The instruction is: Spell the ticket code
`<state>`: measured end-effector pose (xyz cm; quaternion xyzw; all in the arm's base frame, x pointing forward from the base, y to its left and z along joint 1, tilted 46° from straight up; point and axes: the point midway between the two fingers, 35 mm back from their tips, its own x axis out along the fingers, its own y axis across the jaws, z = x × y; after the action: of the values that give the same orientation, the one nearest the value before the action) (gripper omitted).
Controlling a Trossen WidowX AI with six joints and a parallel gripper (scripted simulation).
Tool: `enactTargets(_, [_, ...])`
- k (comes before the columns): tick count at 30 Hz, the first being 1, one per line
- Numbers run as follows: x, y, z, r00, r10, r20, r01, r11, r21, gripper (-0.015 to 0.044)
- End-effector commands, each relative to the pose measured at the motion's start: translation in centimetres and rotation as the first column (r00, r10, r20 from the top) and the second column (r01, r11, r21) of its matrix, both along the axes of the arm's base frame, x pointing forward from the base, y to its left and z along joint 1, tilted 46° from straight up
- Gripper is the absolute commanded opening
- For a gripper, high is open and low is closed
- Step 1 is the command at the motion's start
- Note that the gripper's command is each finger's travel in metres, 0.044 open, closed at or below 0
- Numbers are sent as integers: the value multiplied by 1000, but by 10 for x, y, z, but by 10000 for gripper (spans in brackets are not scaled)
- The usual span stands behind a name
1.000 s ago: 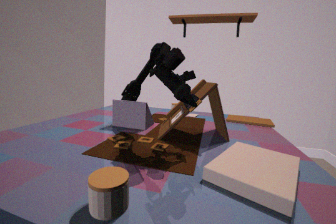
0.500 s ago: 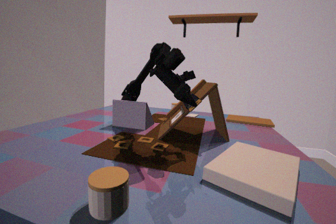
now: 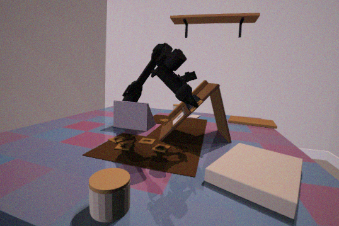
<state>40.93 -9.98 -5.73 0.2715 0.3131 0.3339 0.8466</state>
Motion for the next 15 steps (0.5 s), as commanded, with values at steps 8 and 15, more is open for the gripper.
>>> enactTargets(8, [-4,5,3,1000,-1,-7,1,1000,6,0])
enactTargets(15, [-5,7,5,1000,-1,-7,1,1000,6,0])
